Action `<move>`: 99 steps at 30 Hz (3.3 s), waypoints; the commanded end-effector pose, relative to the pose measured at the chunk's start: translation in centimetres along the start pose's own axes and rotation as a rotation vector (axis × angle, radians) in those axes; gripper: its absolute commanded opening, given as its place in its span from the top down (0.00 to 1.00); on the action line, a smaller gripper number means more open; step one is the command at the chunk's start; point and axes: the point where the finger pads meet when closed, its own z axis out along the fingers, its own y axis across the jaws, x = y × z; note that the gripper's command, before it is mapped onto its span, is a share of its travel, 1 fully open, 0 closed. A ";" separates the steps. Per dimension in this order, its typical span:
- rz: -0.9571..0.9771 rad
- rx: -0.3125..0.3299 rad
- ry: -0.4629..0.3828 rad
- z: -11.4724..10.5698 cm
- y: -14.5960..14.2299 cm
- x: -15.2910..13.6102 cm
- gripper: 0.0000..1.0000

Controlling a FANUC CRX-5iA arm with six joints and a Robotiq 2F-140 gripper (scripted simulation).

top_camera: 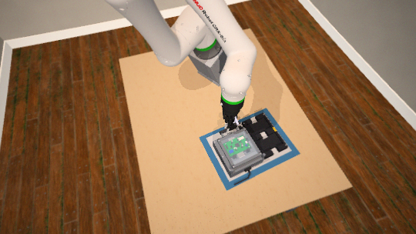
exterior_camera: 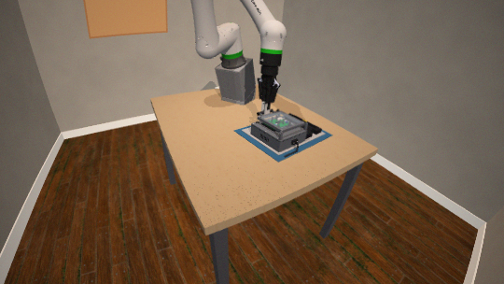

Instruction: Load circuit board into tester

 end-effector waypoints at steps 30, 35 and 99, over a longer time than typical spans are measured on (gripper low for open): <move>0.000 0.000 0.000 0.0 0.0 0.0 1.00; 0.000 0.000 0.000 0.2 0.0 0.0 1.00; 0.000 0.000 0.000 0.0 0.0 0.0 0.70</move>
